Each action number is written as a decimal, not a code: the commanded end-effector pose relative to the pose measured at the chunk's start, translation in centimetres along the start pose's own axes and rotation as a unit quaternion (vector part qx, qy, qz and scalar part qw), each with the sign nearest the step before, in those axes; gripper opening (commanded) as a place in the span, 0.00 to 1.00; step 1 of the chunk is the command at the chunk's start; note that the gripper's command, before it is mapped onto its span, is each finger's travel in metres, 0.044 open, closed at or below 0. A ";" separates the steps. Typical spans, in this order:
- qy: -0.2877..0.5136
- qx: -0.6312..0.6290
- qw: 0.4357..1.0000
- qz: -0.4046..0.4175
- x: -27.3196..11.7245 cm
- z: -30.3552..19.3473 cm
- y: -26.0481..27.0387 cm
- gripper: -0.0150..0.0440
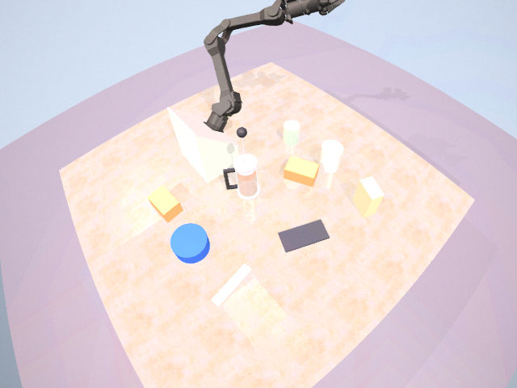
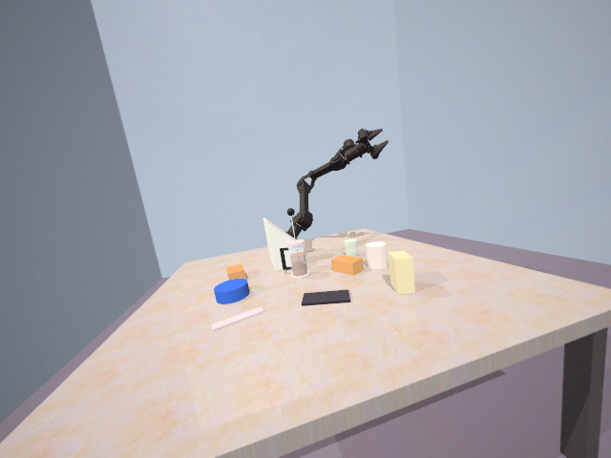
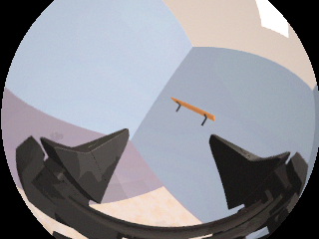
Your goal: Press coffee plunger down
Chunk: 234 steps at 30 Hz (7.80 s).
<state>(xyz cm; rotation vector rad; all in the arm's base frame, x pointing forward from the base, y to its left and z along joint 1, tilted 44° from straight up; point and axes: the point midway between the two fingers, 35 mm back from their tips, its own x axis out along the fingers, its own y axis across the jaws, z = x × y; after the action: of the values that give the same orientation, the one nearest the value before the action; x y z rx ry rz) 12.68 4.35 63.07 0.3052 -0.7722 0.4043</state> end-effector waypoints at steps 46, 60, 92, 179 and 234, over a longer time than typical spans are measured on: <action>0.472 0.254 0.765 -0.357 -38.5 -24.6 -27.6 1.00; 0.473 0.254 0.766 -0.354 -39.7 -28.8 -25.6 1.00; 0.471 0.253 0.768 -0.352 -38.4 -32.1 -26.6 0.69; 0.469 0.253 0.769 -0.353 -40.8 -41.6 -24.3 0.47; 0.474 0.240 0.772 -0.349 -40.4 -40.6 -25.4 1.00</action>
<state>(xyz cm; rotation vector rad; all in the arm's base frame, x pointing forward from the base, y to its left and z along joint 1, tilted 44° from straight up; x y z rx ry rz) 22.92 -10.20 2.47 0.7789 0.4919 -0.0069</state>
